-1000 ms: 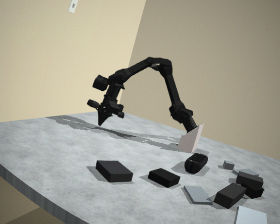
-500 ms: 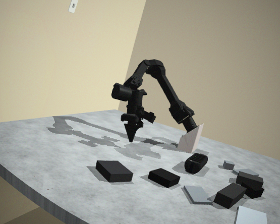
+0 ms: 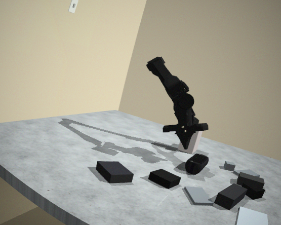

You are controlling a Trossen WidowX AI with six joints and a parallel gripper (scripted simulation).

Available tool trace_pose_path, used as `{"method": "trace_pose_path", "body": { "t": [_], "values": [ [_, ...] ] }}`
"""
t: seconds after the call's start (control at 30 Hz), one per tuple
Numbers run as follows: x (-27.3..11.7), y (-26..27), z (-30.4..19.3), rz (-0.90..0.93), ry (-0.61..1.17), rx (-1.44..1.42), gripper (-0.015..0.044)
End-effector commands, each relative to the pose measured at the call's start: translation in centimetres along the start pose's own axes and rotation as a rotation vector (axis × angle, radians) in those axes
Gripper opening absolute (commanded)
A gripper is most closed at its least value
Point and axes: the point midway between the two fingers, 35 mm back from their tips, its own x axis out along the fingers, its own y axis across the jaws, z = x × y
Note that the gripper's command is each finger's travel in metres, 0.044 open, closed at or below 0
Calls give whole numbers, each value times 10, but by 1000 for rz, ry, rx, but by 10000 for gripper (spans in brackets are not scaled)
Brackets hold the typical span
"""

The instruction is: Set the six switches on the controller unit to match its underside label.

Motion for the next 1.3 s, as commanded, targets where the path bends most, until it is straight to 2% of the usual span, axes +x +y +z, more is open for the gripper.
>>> {"method": "trace_pose_path", "body": {
  "t": [0.0, 1.27],
  "values": [
    [8, -11, 34, 52, -30, -204, 0],
    [56, 6, 33, 55, -33, -216, 0]
  ]
}}
